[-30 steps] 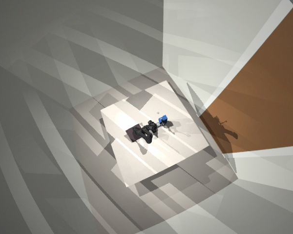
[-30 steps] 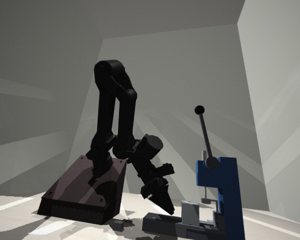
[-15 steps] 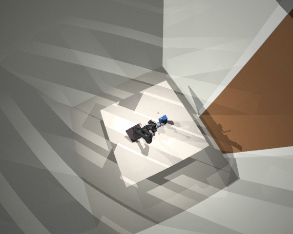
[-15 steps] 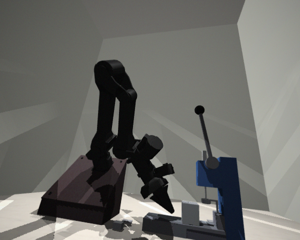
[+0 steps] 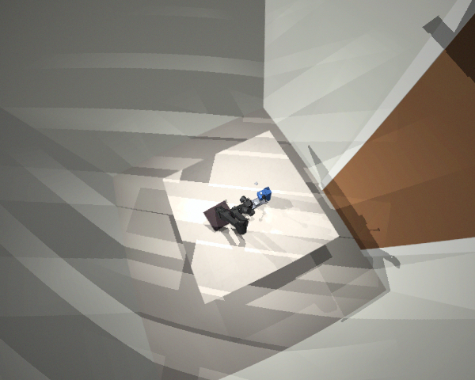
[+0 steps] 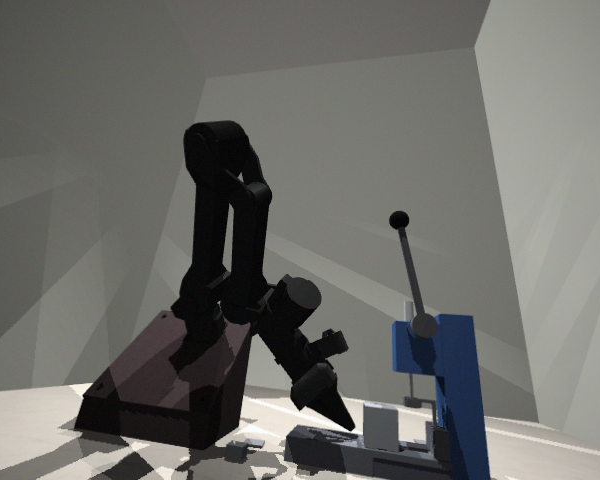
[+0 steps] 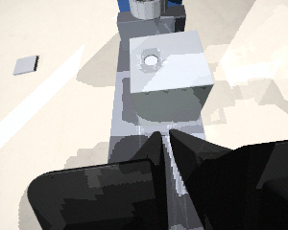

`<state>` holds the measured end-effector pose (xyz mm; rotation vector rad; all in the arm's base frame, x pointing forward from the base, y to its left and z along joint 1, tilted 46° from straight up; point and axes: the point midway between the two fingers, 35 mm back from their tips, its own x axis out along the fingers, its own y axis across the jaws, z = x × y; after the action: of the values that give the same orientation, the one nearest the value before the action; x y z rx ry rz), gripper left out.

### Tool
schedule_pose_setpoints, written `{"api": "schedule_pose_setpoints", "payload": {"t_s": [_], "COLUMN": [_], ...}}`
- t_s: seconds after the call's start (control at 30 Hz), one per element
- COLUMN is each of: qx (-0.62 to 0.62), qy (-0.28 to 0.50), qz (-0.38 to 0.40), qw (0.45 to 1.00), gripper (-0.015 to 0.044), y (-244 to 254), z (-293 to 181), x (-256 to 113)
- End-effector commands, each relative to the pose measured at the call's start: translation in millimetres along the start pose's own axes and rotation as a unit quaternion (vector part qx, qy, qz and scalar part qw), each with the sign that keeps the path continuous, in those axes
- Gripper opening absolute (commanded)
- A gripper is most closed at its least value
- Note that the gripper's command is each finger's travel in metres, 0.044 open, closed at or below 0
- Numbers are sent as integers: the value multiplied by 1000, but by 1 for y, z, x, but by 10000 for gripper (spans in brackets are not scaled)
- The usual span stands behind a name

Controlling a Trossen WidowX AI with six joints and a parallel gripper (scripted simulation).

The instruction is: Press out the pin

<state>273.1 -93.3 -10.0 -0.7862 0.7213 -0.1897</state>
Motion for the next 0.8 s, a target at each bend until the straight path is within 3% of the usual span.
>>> {"api": "schedule_pose_setpoints", "payload": {"t_s": [0.0,0.77], "qx": [-13,-38], "qy": [-22,-81], "qz": [11,29], "qw": [1000,996], "gripper": [30,30], "y": [-2,-9], "z": [4,28], "x": [4,29]}}
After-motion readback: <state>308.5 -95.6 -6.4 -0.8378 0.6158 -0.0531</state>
